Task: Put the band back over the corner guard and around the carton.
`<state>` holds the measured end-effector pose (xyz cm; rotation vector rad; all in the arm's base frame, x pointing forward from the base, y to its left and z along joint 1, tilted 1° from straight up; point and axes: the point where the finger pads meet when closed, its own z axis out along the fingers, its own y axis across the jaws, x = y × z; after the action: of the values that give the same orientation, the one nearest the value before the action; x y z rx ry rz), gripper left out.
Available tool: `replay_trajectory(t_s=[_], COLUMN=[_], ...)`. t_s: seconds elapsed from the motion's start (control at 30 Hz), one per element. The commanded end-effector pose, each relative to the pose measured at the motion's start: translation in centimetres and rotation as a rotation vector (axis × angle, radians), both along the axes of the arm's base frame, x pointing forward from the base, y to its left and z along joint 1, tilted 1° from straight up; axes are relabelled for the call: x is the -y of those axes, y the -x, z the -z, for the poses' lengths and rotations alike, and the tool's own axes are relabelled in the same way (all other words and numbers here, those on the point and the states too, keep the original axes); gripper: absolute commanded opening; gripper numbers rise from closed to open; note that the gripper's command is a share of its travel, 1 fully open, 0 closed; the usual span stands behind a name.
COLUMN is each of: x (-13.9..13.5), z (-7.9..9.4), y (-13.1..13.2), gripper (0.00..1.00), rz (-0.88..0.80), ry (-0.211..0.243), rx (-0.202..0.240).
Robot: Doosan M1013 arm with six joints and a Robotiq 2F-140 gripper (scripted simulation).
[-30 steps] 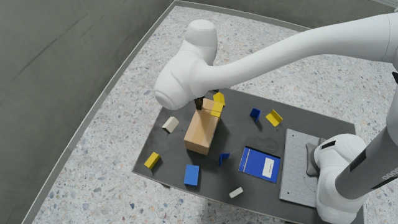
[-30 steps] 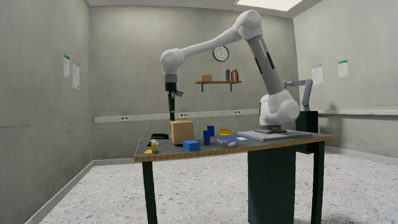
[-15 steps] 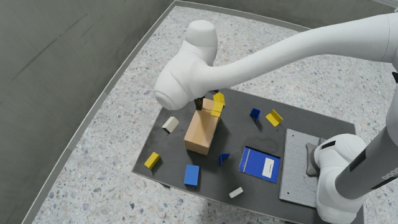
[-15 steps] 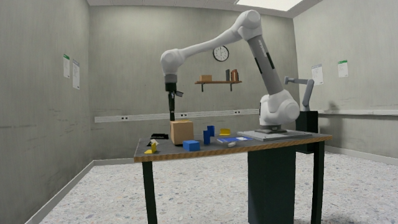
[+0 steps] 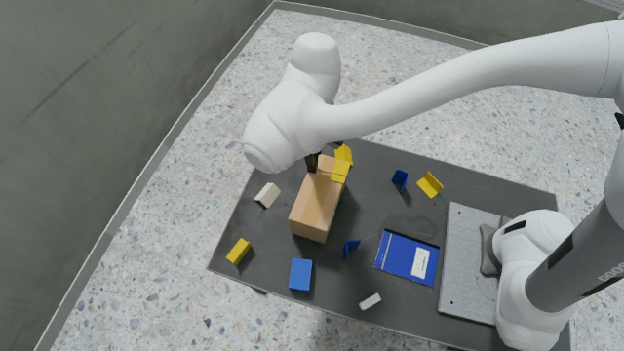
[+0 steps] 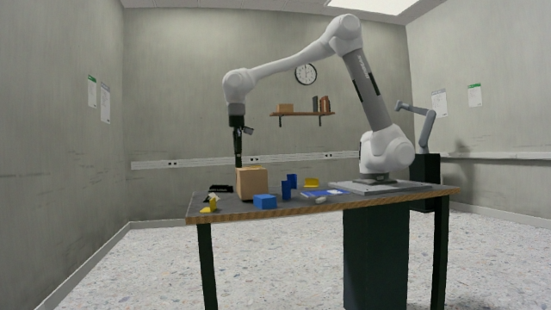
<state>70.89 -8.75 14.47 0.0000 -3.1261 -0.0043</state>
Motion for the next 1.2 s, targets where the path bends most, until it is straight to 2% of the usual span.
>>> replay_trajectory(t_s=[0.0,1.03,1.07,1.17], x=[0.0,0.0,0.0,0.0], z=[-0.08,0.04,0.04,0.04], y=[-0.05,-0.05,-0.05,-0.05], gripper=[0.18,0.18,0.1,0.1], rz=[0.0,0.0,0.0,0.0], ry=[0.0,0.0,0.0,0.0], rx=[0.002,0.002,0.002,0.002])
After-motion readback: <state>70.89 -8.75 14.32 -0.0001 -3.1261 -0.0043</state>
